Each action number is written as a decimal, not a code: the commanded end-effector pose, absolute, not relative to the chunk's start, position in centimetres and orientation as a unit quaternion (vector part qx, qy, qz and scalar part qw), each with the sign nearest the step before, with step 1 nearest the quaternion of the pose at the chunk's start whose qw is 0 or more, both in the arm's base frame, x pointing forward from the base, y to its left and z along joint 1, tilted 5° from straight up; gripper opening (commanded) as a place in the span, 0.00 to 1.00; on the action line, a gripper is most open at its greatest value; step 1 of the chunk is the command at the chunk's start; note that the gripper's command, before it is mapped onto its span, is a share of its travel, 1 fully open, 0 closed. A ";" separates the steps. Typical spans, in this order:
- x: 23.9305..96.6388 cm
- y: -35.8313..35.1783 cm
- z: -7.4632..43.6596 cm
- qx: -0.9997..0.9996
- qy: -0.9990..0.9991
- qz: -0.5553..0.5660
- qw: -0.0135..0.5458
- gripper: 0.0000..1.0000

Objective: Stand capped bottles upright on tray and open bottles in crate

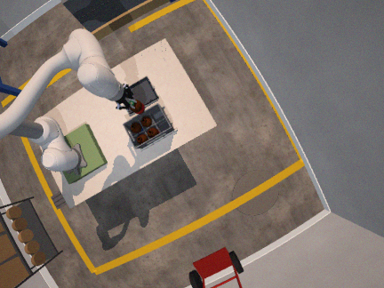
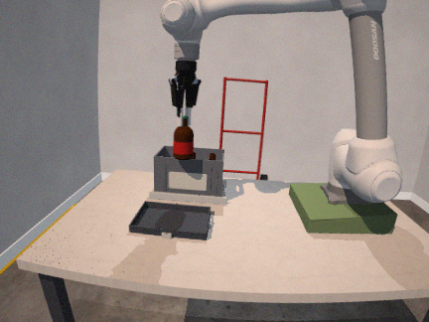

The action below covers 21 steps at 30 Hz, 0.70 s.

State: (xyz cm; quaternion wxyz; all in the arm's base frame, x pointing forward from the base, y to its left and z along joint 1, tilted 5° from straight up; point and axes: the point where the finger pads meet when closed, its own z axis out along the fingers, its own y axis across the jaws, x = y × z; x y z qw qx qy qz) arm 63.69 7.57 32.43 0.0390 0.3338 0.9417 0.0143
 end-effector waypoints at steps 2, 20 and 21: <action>62.8 8.3 32.4 0.334 0.942 0.014 0.039 0.00; 59.6 11.1 32.1 0.334 0.942 0.014 0.039 0.00; 59.3 11.3 32.1 0.334 0.942 0.014 0.039 0.00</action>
